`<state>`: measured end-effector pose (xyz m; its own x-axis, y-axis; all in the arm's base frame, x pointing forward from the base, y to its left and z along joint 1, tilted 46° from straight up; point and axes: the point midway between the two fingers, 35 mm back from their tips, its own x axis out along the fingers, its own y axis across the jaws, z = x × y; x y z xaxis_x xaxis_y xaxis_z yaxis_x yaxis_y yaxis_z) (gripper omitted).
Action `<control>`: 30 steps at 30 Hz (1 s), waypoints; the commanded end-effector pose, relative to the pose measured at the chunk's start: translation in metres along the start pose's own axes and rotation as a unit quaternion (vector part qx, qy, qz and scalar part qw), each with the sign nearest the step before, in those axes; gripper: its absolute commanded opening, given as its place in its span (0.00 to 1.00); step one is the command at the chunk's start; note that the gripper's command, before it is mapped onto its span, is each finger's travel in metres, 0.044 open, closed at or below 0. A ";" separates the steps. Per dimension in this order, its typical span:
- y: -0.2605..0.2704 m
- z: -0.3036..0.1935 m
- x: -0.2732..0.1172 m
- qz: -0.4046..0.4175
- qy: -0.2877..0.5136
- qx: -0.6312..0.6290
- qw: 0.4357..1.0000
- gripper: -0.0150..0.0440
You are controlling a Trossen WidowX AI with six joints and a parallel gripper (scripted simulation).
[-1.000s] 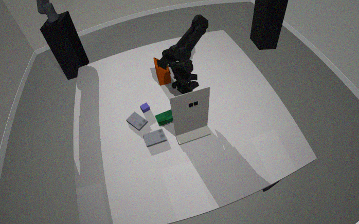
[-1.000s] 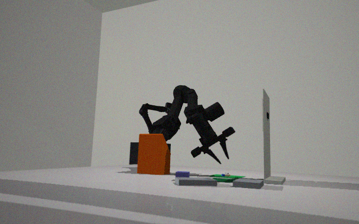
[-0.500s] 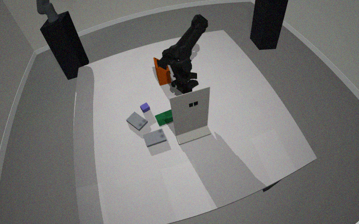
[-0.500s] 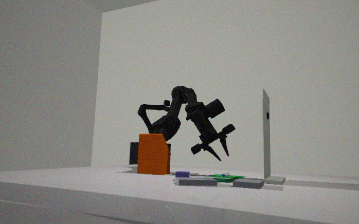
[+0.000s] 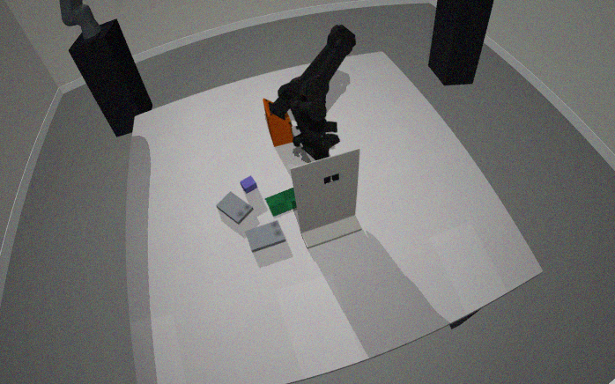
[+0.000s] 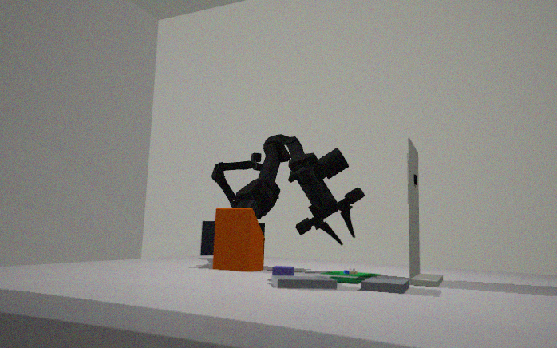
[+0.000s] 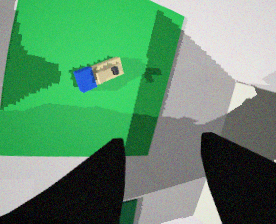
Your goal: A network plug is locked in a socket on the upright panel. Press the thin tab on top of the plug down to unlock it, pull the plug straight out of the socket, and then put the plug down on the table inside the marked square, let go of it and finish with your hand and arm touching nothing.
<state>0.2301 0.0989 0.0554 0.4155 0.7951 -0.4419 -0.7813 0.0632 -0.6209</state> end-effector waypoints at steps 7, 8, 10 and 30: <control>-0.005 0.002 -0.008 -0.002 -0.003 -0.004 1.000 0.52; -0.006 0.002 -0.009 -0.002 -0.003 -0.004 1.000 0.52; -0.007 0.002 -0.011 -0.002 -0.003 -0.003 1.000 0.52; -0.015 0.007 -0.028 -0.009 -0.007 -0.001 1.000 0.52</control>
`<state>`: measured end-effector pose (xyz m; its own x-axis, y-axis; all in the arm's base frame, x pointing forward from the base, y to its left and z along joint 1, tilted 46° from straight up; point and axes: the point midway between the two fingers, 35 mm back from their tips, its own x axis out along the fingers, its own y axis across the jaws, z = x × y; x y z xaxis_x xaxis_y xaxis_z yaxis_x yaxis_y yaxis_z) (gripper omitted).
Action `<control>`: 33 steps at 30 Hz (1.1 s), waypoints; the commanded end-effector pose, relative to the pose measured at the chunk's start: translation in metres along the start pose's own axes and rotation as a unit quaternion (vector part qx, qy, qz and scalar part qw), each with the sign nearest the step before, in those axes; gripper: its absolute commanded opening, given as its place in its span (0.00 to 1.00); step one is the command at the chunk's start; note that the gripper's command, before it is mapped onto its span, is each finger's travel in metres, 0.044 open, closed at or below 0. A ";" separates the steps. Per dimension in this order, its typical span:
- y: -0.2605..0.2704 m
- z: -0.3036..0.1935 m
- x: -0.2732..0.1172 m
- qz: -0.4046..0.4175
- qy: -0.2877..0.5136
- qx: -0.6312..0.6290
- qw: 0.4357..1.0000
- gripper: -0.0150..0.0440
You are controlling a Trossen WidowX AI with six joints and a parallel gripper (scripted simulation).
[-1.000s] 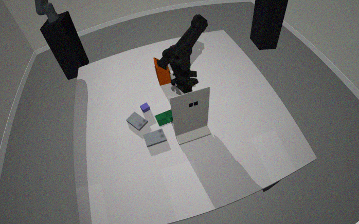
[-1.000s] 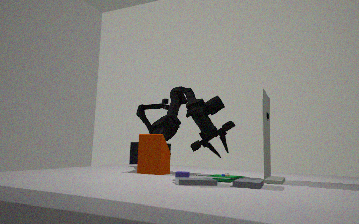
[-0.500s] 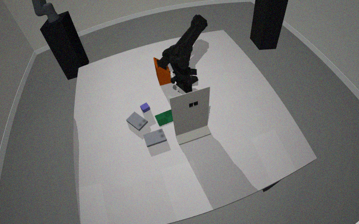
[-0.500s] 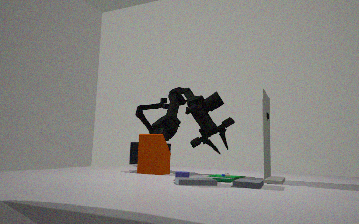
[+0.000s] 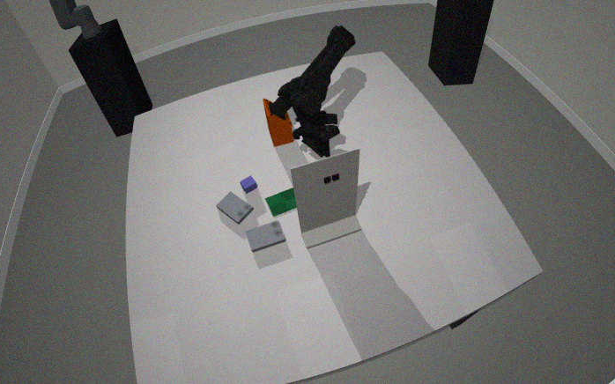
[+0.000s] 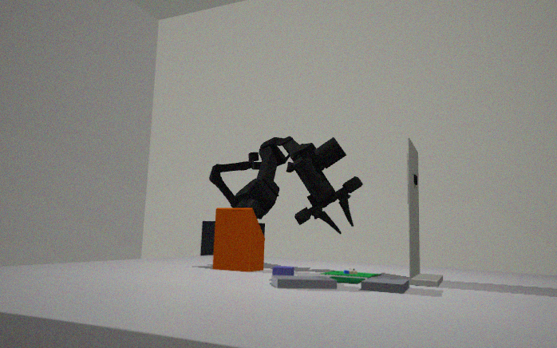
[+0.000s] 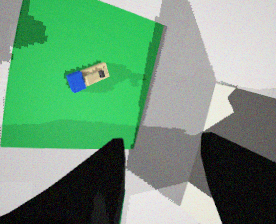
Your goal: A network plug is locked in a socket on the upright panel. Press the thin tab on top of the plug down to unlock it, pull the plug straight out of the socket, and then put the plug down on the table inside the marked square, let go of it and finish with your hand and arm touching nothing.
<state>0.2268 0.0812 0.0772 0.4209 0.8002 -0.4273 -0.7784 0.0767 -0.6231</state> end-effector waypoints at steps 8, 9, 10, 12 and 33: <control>-0.006 0.005 -0.010 -0.006 -0.004 -0.003 1.000 0.52; -0.006 0.005 -0.011 -0.007 -0.004 -0.003 1.000 0.52; -0.007 0.006 -0.012 -0.007 -0.005 -0.003 1.000 0.52; -0.005 0.004 -0.010 -0.005 -0.003 0.001 1.000 0.52; -0.033 -0.003 -0.050 0.006 0.008 -0.001 1.000 0.52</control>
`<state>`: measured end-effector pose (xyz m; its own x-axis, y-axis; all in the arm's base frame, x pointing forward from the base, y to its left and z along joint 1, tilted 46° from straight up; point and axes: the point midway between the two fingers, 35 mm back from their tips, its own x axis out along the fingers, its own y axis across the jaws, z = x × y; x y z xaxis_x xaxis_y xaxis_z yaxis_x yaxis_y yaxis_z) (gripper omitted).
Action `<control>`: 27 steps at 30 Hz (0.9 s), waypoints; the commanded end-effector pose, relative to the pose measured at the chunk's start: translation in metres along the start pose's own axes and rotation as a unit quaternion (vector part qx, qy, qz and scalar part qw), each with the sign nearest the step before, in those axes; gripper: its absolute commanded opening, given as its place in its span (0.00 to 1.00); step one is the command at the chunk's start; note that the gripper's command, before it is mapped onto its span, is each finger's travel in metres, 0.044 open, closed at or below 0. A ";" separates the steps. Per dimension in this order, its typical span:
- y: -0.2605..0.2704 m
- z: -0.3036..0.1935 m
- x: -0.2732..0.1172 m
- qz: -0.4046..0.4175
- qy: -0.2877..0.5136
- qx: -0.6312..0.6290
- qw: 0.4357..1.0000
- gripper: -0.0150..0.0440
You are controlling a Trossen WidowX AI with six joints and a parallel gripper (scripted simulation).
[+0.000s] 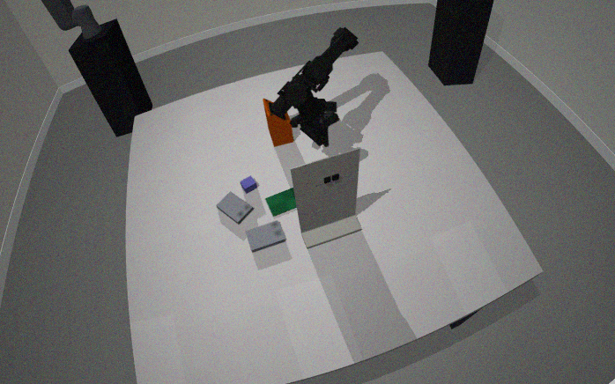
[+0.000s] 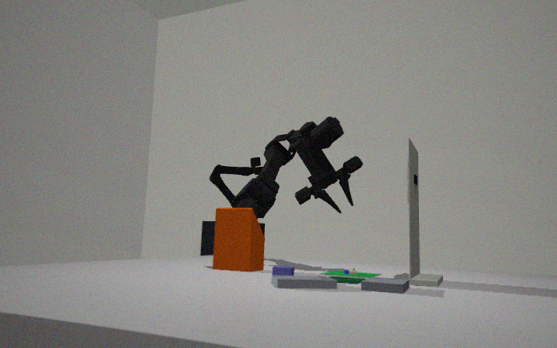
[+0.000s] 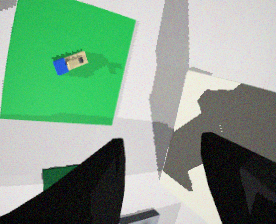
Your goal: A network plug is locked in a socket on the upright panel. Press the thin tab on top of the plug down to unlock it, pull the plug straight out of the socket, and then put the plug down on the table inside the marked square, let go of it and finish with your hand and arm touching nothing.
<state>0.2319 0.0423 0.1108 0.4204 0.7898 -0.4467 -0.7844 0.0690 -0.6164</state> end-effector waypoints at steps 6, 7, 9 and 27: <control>-0.014 0.001 -0.021 -0.001 -0.003 -0.002 1.000 0.52; -0.015 0.001 -0.023 -0.002 -0.004 -0.002 1.000 0.52; -0.018 0.002 -0.028 -0.003 -0.005 -0.002 1.000 0.52; -0.036 0.008 -0.058 -0.014 -0.013 -0.003 1.000 0.74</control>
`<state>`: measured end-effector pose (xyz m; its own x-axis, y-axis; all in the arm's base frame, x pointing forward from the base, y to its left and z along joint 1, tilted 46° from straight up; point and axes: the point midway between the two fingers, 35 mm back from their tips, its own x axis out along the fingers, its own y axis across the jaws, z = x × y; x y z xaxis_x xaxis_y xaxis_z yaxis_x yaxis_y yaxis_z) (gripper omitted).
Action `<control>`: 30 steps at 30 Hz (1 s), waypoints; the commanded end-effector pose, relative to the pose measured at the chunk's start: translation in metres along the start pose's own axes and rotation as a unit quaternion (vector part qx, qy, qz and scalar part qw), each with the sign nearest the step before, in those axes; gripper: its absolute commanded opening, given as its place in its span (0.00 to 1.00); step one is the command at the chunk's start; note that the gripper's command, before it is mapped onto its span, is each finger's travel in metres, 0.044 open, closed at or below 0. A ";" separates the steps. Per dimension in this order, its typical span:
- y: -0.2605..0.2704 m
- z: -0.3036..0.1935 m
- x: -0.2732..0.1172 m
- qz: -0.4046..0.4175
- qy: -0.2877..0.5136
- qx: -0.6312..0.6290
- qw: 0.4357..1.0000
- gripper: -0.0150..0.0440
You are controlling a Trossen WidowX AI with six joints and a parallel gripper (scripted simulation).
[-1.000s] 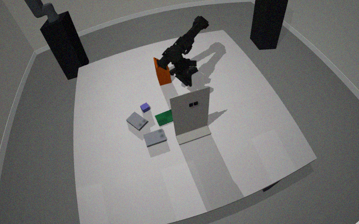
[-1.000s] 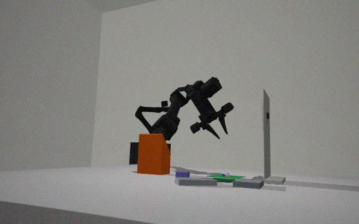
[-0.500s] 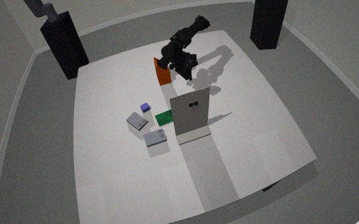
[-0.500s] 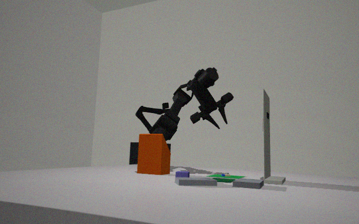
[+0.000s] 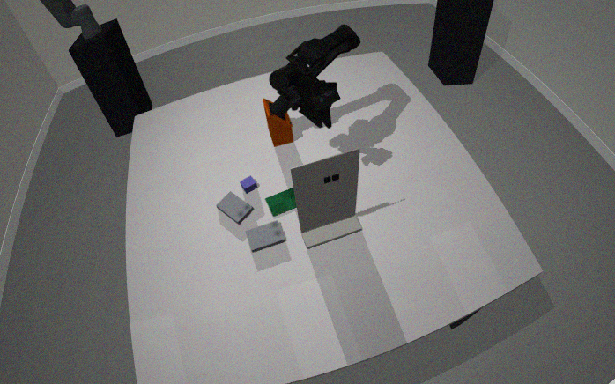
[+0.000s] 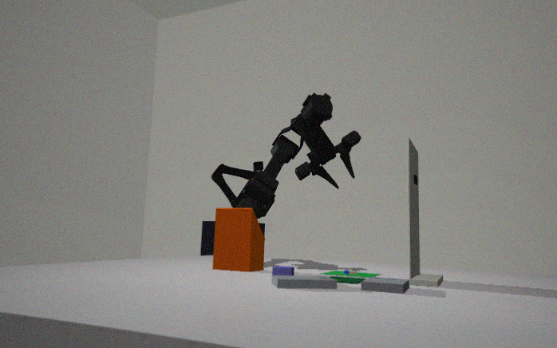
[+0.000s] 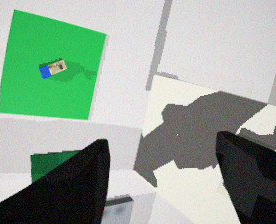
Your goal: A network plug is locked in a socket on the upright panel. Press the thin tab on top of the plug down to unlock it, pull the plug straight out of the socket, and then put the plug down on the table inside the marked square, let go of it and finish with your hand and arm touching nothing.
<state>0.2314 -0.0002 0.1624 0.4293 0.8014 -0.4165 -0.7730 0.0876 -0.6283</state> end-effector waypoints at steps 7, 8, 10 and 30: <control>-0.001 0.000 -0.001 -0.001 -0.002 -0.002 1.000 1.00; -0.001 0.000 -0.001 -0.001 -0.002 -0.002 1.000 1.00; -0.001 0.000 -0.001 -0.001 -0.002 -0.002 1.000 1.00; -0.001 0.000 -0.001 -0.001 -0.002 -0.002 1.000 1.00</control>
<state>0.2316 -0.0011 0.1635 0.4295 0.8020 -0.4151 -0.7727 0.0884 -0.6286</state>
